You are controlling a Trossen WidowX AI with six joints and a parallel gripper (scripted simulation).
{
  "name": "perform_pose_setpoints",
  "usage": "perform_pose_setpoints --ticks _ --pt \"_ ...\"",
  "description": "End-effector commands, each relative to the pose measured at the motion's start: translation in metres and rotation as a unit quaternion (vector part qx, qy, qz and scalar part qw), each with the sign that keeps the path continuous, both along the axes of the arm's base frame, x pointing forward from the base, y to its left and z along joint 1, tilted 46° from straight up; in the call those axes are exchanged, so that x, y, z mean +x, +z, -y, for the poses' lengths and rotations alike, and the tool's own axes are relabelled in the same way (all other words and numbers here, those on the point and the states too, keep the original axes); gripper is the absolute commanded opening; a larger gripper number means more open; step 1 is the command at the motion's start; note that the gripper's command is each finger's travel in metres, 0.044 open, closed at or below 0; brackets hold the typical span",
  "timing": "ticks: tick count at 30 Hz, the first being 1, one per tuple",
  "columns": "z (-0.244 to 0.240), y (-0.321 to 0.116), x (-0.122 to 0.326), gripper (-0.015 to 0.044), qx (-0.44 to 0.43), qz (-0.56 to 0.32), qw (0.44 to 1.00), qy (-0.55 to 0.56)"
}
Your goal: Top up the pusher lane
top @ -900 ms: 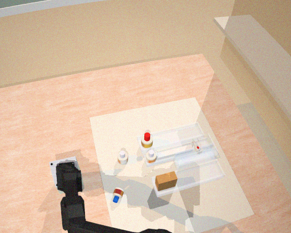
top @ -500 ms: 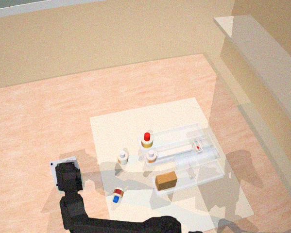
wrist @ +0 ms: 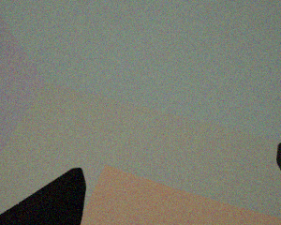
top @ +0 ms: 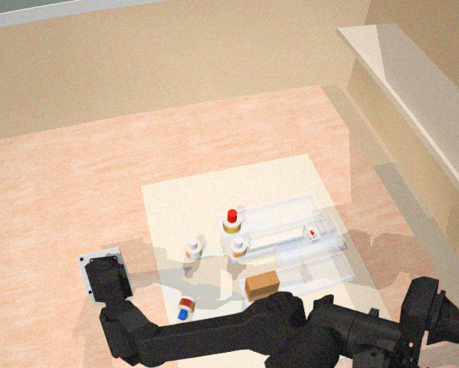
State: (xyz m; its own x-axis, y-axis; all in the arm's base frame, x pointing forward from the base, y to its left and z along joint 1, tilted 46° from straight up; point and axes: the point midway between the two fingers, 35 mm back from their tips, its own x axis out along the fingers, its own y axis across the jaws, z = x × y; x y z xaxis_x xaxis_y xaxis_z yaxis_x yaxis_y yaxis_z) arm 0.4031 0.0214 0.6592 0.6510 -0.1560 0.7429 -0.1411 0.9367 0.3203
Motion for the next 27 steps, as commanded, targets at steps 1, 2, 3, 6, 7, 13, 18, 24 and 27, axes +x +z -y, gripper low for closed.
perform_pose_setpoints --ticks 1,2,3,6,7,13,18,24,27 --pt "-0.02 -0.056 0.049 0.044 0.008 -0.098 0.995 0.024" --pt "-0.025 -0.068 0.058 0.044 0.009 -0.119 0.993 0.029" --pt "-0.03 -0.08 0.066 0.044 0.01 -0.14 0.99 0.033" --pt "-0.046 -0.122 0.088 0.044 0.012 -0.206 0.977 0.046" --pt "-0.052 -0.137 0.094 0.044 0.013 -0.229 0.972 0.05" --pt "-0.085 -0.23 0.119 0.044 0.011 -0.362 0.93 0.066" --pt "-0.11 -0.31 0.123 0.044 0.002 -0.468 0.881 0.068" --pt "-0.134 -0.407 0.105 0.044 -0.017 -0.588 0.807 0.057" --pt "-0.143 -0.455 0.087 0.044 -0.032 -0.645 0.763 0.046"
